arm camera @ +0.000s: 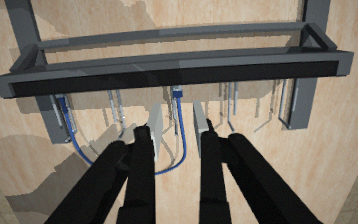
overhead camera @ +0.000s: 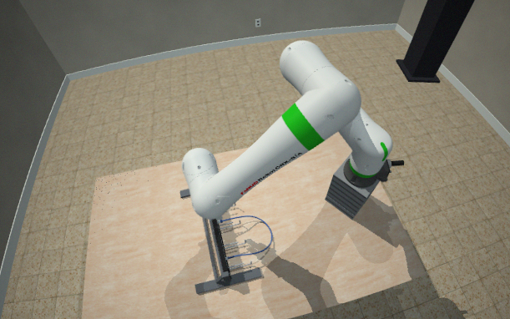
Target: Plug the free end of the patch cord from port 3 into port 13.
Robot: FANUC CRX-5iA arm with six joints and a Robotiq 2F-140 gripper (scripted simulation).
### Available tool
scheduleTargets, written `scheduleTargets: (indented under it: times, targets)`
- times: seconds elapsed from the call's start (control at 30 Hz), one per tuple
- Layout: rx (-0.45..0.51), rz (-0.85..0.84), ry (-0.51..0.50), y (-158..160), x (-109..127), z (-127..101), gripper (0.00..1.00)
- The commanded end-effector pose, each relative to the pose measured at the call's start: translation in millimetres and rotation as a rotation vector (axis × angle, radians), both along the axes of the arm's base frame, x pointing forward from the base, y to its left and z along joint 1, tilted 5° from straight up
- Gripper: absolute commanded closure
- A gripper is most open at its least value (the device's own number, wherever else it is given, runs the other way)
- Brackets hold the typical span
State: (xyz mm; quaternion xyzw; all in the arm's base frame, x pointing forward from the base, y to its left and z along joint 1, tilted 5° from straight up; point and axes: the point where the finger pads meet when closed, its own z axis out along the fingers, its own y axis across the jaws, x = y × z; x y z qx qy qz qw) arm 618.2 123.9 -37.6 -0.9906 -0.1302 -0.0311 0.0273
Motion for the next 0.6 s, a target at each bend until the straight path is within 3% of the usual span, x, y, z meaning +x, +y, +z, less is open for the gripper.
scheduleTargets:
  times: [0.0, 0.17, 0.2, 0.57]
  targets:
    - [0.0, 0.0, 0.0, -0.3, -0.1, 4.6, 0.78]
    - [0.0, 0.0, 0.0, -0.4, -0.2, 5.6, 0.78]
    - [0.0, 0.0, 0.0, -0.4, -0.2, 5.6, 1.0]
    - [0.0, 0.0, 0.0, -0.4, -0.2, 5.6, 1.0]
